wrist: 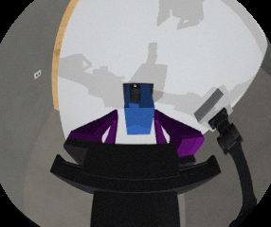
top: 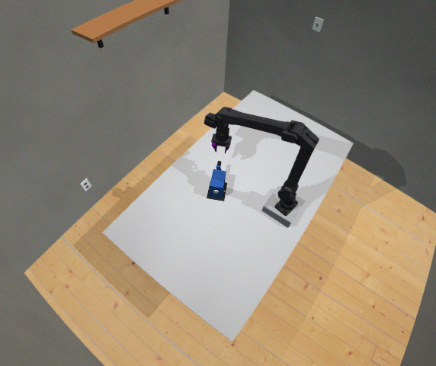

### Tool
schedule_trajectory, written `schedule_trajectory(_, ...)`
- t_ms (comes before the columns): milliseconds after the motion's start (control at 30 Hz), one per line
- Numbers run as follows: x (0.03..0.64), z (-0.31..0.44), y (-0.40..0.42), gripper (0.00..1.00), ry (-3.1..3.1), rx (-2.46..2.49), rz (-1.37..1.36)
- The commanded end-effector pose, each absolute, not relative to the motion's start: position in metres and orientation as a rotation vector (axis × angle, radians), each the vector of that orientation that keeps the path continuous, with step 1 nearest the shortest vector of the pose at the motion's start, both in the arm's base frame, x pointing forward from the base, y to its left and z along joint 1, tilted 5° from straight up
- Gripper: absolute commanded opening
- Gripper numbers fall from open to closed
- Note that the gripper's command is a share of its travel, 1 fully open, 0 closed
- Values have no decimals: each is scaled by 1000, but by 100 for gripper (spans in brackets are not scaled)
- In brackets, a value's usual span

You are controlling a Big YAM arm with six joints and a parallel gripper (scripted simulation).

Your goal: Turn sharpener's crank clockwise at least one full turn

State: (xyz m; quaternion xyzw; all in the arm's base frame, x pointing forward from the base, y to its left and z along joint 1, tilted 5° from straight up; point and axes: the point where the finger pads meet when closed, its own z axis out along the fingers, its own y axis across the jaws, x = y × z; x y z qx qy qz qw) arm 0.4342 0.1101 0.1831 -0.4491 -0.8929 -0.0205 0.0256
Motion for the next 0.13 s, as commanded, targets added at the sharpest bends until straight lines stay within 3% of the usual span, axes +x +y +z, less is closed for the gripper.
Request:
schedule_trajectory(0, 445, 202, 116, 51, -2797, -1393, -108)
schedule_trajectory(100, 445, 202, 116, 51, -2797, -1393, -108)
